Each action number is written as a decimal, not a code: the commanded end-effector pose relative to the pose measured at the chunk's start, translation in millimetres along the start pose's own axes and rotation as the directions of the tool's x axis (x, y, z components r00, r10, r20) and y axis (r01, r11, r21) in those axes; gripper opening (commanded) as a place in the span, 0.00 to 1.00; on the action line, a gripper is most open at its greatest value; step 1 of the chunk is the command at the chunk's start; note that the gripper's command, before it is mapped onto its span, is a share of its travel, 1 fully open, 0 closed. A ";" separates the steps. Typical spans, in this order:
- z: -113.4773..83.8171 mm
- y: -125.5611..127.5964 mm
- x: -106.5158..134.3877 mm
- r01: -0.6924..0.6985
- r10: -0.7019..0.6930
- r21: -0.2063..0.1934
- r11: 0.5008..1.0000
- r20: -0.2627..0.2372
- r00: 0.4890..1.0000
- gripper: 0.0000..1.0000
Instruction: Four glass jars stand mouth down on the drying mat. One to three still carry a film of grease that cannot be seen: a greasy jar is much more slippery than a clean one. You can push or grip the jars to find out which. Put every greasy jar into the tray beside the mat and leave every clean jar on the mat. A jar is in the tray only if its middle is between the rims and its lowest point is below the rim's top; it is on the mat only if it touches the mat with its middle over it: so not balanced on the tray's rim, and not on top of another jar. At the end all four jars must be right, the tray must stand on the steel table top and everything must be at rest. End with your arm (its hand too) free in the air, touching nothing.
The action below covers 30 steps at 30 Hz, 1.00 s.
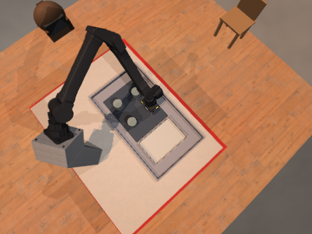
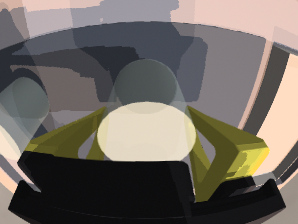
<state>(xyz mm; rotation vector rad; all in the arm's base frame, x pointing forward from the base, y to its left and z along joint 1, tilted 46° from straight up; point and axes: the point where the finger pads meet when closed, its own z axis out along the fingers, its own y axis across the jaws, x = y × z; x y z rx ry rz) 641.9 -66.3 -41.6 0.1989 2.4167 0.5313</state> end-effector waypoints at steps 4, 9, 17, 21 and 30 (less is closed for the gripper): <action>-19.7 4.1 -8.0 0.003 -0.003 -0.002 1.000 0.020 1.000 0.00; -32.9 4.0 -7.8 0.003 -0.003 -0.002 1.000 0.020 1.000 0.00; -48.7 4.0 -7.5 0.003 -0.003 -0.002 1.000 0.020 1.000 0.00; -59.3 4.0 -7.3 0.003 -0.003 -0.002 1.000 0.020 1.000 0.00; -80.4 3.9 -6.8 0.003 -0.003 -0.002 1.000 0.020 1.000 0.00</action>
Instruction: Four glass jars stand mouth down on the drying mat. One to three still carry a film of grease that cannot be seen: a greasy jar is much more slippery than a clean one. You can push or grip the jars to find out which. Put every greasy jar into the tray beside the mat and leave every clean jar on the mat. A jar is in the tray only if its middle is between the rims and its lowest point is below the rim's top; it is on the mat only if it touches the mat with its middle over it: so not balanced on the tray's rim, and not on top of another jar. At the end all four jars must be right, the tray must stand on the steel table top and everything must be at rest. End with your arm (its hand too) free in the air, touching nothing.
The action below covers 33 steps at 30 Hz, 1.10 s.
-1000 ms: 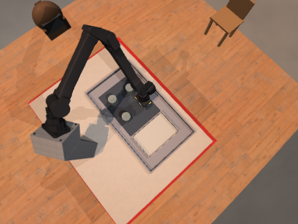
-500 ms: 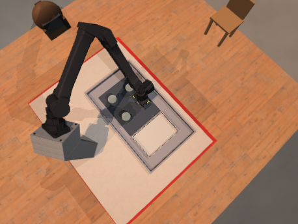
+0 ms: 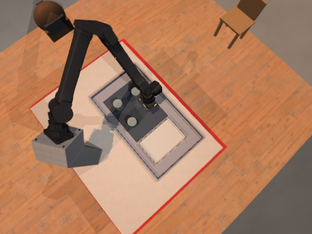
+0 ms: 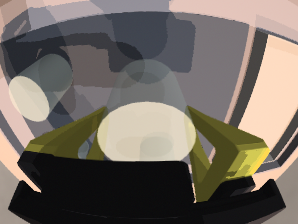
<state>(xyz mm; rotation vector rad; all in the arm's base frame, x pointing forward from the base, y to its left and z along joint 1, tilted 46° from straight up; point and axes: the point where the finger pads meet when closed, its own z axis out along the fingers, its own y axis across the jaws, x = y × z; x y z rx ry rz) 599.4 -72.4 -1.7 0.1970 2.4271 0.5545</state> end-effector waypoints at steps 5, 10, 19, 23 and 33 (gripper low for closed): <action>-34.3 -6.5 -15.1 0.009 -0.010 0.012 1.000 0.035 0.999 0.00; -47.5 -6.3 -14.7 0.009 -0.010 0.012 1.000 0.035 0.999 0.00; -65.9 -6.1 -14.0 0.009 -0.010 0.012 1.000 0.035 0.999 0.00; -76.5 -6.0 -13.7 0.009 -0.010 0.012 1.000 0.035 0.999 0.00; -79.1 -6.0 -13.6 0.009 -0.010 0.012 1.000 0.035 0.999 0.00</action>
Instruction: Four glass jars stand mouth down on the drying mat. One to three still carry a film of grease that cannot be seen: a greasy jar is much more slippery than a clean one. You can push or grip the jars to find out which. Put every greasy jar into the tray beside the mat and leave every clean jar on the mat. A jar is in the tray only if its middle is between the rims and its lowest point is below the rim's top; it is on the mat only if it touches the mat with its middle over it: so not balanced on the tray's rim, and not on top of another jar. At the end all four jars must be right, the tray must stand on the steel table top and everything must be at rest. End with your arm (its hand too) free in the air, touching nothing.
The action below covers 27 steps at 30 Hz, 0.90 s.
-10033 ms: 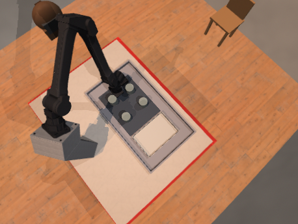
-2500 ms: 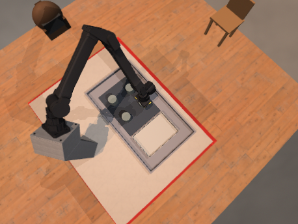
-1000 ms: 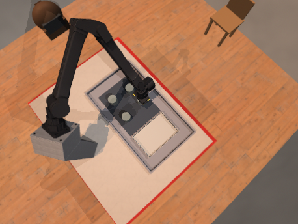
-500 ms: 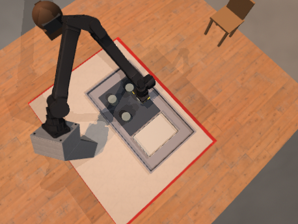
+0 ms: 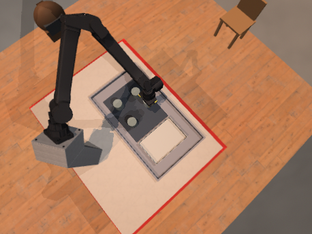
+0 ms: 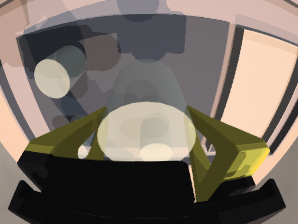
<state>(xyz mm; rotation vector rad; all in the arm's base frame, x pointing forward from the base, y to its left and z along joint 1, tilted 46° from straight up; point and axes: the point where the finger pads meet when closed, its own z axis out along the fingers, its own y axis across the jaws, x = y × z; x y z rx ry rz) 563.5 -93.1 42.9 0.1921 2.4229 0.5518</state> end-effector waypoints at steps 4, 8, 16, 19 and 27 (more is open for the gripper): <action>-18.3 -6.6 -11.6 0.005 -0.005 0.012 1.000 0.031 1.000 0.00; -18.3 -6.6 -11.6 0.005 -0.005 0.012 1.000 0.031 1.000 0.00; -18.3 -6.6 -11.6 0.005 -0.005 0.012 1.000 0.031 1.000 0.00; -18.3 -6.6 -11.6 0.005 -0.005 0.012 1.000 0.031 1.000 0.00; -28.0 -13.3 -12.2 0.005 -0.005 0.012 1.000 0.030 1.000 0.00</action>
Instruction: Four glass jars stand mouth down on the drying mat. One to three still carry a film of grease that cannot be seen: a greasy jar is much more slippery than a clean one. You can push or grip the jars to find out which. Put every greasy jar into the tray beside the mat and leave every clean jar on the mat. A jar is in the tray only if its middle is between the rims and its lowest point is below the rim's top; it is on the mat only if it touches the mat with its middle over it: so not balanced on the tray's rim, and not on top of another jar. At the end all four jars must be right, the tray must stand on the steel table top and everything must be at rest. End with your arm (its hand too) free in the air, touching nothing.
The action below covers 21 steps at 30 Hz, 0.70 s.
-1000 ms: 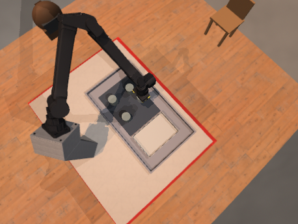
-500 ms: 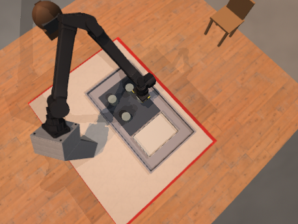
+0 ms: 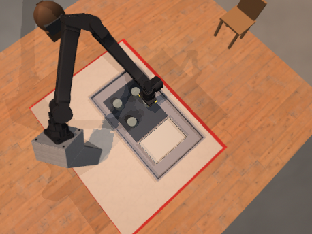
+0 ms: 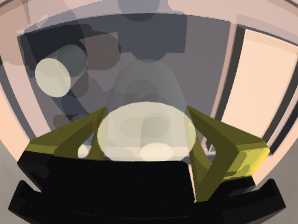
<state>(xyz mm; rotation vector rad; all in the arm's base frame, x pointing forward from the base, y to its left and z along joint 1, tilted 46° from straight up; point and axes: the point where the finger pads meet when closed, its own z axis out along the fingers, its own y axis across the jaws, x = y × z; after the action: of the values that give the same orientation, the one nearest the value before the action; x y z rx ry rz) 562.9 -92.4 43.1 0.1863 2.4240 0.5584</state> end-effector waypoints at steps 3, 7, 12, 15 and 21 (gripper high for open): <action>-27.8 -13.9 -12.7 0.002 -0.003 0.018 1.000 0.033 0.999 0.00; -27.8 -13.9 -12.7 0.002 -0.003 0.018 1.000 0.033 0.999 0.00; -27.8 -23.3 -9.4 0.002 -0.003 0.018 1.000 0.033 0.999 0.00; -27.9 -32.7 -6.1 0.002 -0.003 0.018 1.000 0.033 0.999 0.00; -28.0 -51.5 0.6 0.002 -0.003 0.018 1.000 0.033 0.999 0.00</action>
<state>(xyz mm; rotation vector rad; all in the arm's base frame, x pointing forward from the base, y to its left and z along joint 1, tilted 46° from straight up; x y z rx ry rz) 551.0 -126.2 42.8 0.1924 2.4092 0.5555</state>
